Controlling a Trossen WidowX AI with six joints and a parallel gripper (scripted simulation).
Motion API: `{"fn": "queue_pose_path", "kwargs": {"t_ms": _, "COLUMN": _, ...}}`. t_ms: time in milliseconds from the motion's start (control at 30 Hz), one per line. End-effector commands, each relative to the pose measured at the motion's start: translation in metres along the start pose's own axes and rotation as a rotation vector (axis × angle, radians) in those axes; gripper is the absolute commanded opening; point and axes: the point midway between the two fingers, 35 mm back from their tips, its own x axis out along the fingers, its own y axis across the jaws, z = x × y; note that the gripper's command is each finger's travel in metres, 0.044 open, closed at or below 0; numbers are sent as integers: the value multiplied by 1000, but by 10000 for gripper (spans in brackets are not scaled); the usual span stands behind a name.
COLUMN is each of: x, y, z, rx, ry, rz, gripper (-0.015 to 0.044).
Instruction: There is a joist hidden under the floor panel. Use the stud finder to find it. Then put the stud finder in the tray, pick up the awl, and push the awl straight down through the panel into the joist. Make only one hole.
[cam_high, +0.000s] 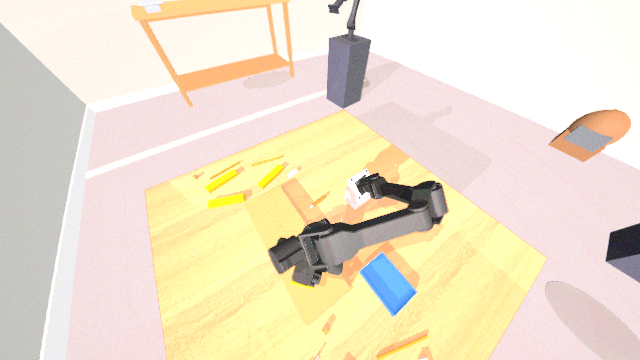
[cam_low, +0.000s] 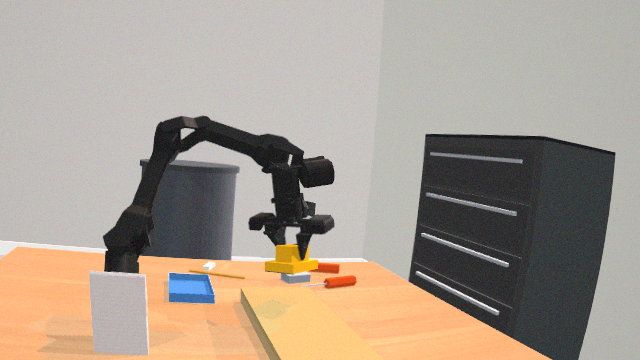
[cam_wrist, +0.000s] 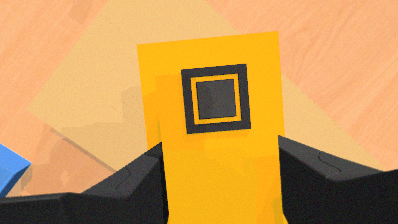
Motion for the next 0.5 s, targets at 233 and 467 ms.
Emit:
{"fn": "queue_pose_path", "kwargs": {"t_ms": 233, "x": 2, "y": 78, "z": 20, "rx": -201, "ry": -31, "rz": 52, "gripper": 0}}
{"fn": "queue_pose_path", "kwargs": {"t_ms": 467, "x": 1, "y": 127, "z": 23, "rx": -318, "ry": -51, "rz": 93, "gripper": 0}}
